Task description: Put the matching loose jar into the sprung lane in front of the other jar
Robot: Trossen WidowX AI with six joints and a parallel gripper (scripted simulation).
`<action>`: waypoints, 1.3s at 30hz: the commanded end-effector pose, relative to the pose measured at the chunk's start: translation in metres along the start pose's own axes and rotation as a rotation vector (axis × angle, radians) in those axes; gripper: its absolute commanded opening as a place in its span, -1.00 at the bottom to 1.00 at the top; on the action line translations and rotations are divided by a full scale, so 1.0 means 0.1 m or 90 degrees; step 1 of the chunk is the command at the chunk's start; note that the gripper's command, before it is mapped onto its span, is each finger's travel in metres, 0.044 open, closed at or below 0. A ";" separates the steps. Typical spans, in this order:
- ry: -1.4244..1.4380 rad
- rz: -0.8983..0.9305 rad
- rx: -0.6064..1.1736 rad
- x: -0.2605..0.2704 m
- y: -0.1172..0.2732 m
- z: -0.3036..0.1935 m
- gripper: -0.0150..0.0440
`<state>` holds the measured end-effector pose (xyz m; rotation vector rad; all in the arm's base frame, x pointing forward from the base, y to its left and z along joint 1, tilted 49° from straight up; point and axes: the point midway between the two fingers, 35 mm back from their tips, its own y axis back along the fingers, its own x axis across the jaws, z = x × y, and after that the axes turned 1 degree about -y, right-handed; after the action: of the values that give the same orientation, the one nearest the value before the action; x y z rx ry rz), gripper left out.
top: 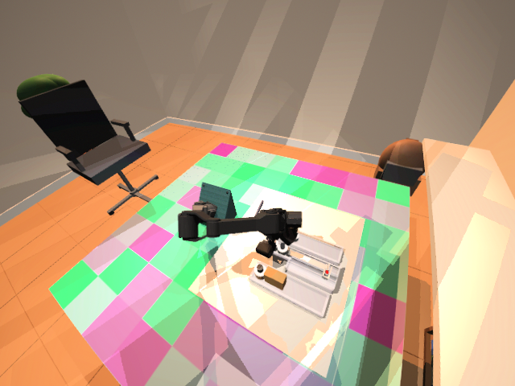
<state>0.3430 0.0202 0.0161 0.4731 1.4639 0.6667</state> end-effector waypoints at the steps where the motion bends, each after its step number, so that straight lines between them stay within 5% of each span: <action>1: -0.006 -0.004 -0.005 0.00 0.00 -0.01 -0.49; 14: -0.006 -0.004 -0.005 0.00 0.00 -0.02 -0.49; 25: -0.006 -0.004 -0.005 0.00 0.00 -0.01 0.49; 39: -0.006 -0.003 -0.004 0.01 0.20 -0.01 0.52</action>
<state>0.3381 0.0329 0.0261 0.4610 1.4628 0.6633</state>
